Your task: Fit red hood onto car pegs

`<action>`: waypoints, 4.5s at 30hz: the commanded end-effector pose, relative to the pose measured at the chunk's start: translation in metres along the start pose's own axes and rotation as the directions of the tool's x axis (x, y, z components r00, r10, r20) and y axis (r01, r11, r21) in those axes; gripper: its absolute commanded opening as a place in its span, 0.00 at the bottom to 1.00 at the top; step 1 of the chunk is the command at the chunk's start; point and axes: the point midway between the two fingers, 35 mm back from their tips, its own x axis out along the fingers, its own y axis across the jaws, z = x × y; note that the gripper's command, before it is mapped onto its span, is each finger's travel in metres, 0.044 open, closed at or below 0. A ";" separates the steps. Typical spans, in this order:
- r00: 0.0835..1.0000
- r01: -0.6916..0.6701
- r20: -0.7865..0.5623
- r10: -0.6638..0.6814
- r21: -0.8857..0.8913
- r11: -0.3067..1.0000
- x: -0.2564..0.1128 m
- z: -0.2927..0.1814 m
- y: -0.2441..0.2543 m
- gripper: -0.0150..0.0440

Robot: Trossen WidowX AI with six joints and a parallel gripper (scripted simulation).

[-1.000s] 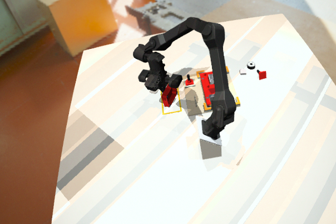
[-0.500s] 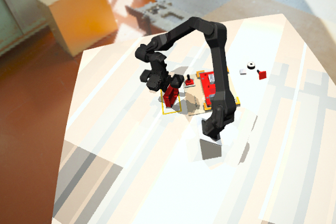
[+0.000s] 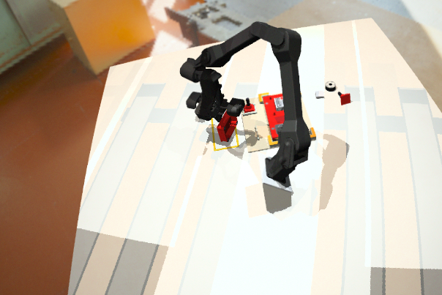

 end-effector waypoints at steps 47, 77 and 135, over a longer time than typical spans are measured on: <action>1.000 0.000 -0.005 0.000 -0.001 1.000 0.000 -0.001 0.029 0.25; 1.000 -0.001 -0.005 0.001 -0.001 1.000 0.001 0.001 0.046 0.25; 1.000 0.014 -0.015 -0.013 0.041 0.999 -0.075 0.002 0.053 0.34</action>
